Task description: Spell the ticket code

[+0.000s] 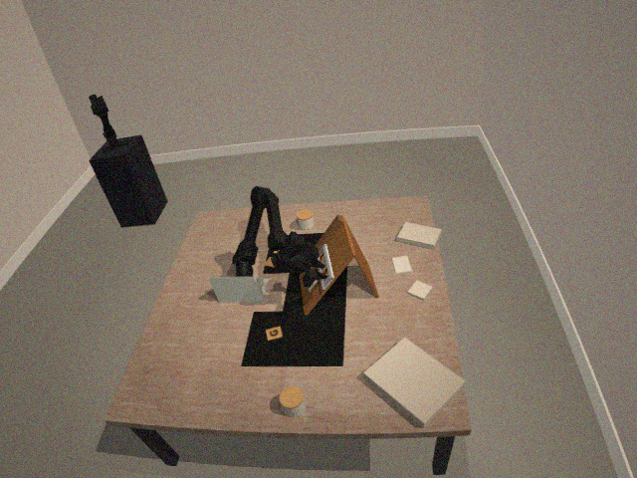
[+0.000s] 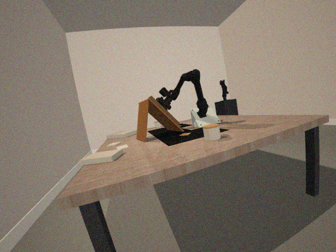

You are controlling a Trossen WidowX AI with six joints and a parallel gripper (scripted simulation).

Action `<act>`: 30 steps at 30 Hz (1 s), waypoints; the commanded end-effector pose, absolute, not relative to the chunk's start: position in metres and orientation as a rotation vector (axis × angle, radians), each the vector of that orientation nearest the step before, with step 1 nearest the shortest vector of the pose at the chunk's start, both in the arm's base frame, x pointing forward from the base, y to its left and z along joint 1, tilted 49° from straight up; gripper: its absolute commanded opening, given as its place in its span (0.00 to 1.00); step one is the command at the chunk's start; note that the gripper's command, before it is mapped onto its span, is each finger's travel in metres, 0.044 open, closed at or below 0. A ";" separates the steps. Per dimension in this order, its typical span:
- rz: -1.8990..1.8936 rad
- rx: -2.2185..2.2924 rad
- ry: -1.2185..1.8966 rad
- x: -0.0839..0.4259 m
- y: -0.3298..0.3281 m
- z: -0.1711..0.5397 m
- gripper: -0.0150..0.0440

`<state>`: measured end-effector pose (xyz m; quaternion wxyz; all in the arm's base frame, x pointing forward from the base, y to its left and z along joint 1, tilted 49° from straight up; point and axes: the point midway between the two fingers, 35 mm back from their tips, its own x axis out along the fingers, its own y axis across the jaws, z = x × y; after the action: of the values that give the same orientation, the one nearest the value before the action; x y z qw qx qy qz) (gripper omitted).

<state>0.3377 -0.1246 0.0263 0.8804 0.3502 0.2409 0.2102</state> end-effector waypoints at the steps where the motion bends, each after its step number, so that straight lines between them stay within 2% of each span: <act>1: 0.433 0.730 0.503 0.337 -0.123 0.028 0.25; 30: 0.434 0.731 0.503 0.334 -0.112 0.039 0.25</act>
<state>0.3343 -0.1133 0.0381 0.8801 0.3508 0.2412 0.2102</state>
